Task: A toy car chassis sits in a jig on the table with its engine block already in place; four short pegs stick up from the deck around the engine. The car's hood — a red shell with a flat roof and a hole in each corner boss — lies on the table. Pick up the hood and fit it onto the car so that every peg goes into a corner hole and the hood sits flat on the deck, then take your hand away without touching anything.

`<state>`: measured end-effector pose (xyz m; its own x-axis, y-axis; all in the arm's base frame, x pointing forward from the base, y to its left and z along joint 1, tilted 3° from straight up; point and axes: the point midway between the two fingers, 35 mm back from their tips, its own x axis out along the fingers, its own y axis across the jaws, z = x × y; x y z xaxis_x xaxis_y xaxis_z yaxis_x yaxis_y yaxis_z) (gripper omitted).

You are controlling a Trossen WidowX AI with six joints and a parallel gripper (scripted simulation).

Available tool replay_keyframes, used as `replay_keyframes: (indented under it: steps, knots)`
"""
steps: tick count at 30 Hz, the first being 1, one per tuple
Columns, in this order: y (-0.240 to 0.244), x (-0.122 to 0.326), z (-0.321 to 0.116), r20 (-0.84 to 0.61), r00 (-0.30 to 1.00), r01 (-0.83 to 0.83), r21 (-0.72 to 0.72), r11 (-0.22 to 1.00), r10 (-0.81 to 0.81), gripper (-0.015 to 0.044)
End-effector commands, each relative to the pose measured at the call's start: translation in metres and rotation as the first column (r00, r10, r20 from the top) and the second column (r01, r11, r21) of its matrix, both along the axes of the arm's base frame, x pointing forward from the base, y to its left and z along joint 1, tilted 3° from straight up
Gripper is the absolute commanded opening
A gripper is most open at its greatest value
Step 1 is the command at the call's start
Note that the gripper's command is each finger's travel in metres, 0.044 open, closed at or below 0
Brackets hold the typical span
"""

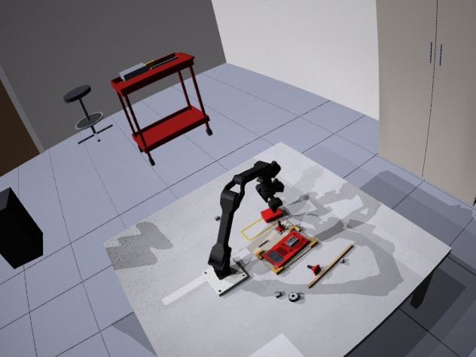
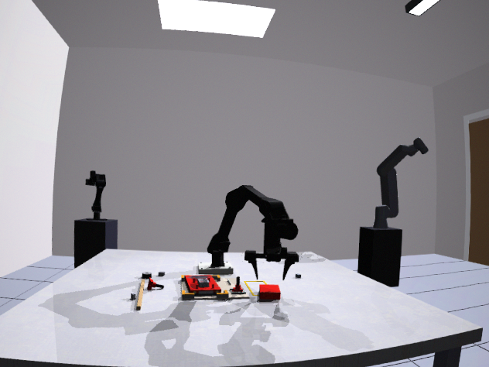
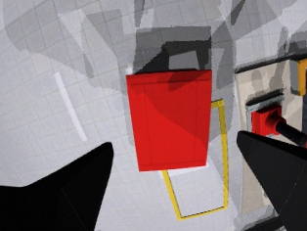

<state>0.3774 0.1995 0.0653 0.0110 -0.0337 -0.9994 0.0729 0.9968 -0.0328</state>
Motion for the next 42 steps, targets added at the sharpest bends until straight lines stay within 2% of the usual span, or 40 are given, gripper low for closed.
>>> replay_keyframes:
  steps: [1,42]
  knots:
    - [0.001,0.000,-0.005,-0.001,1.000,0.005,0.004,1.000,-0.005,0.0440]
    - [-0.002,-0.002,-0.036,-0.002,1.000,0.005,0.004,1.000,-0.005,0.0440]
